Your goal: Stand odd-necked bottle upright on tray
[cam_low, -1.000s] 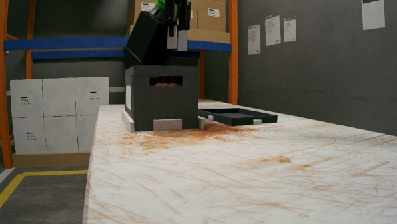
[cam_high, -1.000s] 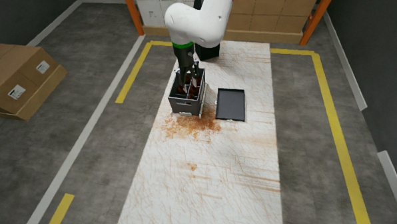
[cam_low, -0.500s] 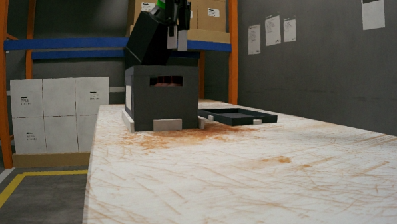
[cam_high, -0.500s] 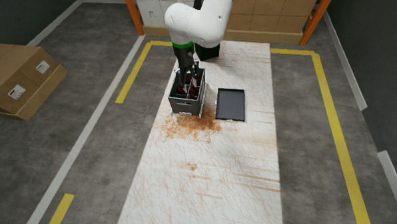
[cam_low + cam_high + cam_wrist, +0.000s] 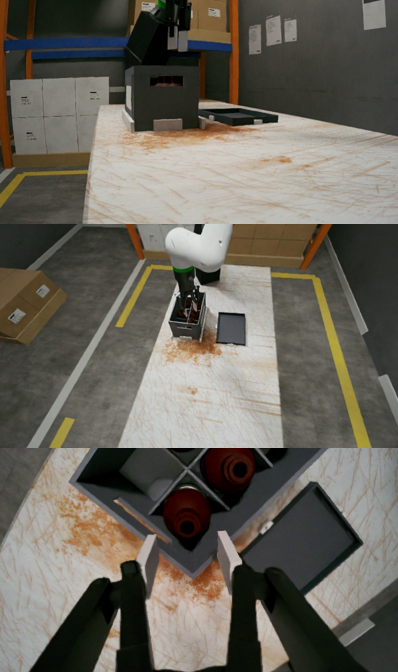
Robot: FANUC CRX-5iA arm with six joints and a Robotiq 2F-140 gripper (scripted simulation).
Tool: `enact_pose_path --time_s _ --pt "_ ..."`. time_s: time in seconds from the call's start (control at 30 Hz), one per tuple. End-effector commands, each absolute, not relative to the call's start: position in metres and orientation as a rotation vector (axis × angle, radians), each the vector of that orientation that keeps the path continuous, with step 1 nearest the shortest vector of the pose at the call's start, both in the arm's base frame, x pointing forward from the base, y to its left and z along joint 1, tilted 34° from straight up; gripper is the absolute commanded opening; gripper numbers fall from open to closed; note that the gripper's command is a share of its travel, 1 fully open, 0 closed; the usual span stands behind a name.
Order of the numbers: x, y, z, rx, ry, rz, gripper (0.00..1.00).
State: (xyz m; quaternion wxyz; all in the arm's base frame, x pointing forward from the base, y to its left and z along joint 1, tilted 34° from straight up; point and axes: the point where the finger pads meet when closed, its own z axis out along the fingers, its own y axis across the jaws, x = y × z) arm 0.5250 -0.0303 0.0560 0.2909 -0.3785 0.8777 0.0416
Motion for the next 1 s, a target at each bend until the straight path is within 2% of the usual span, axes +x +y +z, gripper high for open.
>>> enact_pose_path --time_s 0.0,0.97 --pt "0.526 -0.03 0.056 -1.009 2.34 0.11 0.44" --pt "0.54 -0.021 0.031 -1.009 2.341 0.11 0.44"
